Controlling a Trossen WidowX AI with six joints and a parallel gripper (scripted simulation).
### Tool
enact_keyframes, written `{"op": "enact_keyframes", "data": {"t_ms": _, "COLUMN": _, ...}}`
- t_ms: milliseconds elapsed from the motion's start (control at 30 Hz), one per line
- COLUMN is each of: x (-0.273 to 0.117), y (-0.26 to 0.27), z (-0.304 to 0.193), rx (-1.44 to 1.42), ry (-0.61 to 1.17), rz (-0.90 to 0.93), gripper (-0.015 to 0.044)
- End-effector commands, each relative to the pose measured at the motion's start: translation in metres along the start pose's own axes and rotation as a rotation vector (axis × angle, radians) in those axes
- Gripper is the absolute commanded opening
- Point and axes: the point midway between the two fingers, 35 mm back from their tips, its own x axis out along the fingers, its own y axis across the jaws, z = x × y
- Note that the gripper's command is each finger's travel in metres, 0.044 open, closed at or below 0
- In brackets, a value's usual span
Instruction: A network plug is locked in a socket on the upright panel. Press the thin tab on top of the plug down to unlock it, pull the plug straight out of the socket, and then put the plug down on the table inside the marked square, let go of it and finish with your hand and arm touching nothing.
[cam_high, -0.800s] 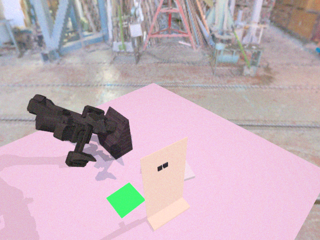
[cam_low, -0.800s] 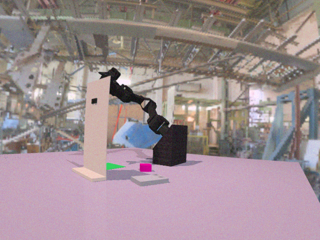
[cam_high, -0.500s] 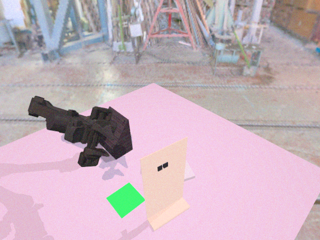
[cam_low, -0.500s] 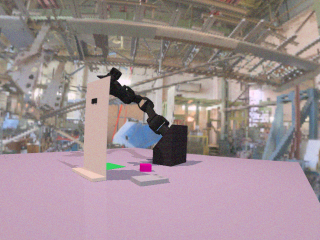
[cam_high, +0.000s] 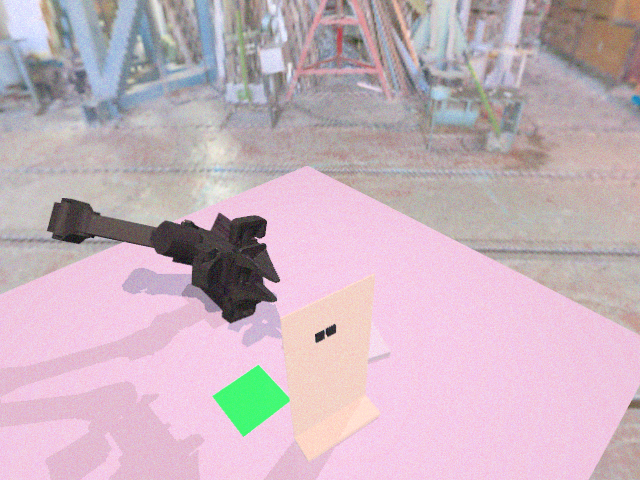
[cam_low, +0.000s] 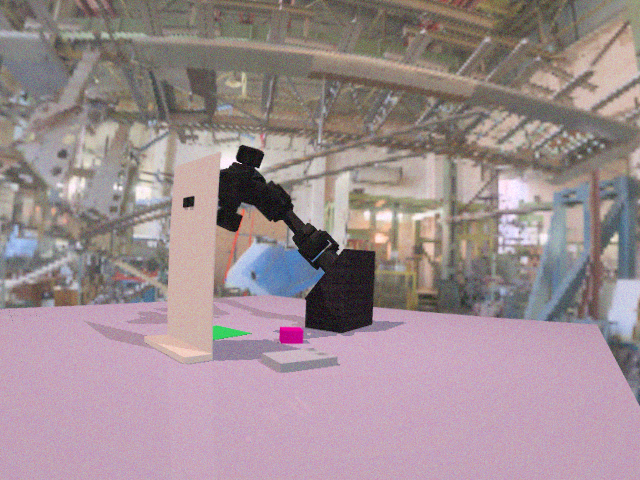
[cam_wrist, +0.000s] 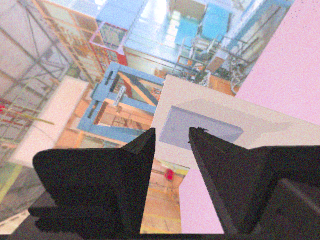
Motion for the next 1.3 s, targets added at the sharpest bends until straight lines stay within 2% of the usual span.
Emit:
{"op": "enact_keyframes", "data": {"t_ms": 0, "x": -0.006, "y": -0.006, "z": -0.023, "rx": 0.069, "ry": 0.011, "rz": -0.021, "gripper": 0.0156}}
{"op": "enact_keyframes", "data": {"t_ms": 367, "x": -0.038, "y": -0.023, "z": -0.074, "rx": 0.261, "ry": 0.019, "rz": -0.074, "gripper": 0.0156}}
{"op": "enact_keyframes", "data": {"t_ms": 567, "x": -0.051, "y": -0.030, "z": -0.085, "rx": 0.320, "ry": 0.019, "rz": -0.090, "gripper": 0.0156}}
{"op": "enact_keyframes", "data": {"t_ms": 1033, "x": 0.003, "y": -0.038, "z": -0.072, "rx": 0.326, "ry": 0.009, "rz": -0.040, "gripper": 0.0156}}
{"op": "enact_keyframes", "data": {"t_ms": 1267, "x": 0.010, "y": -0.039, "z": -0.070, "rx": 0.327, "ry": 0.008, "rz": -0.037, "gripper": 0.0156}}
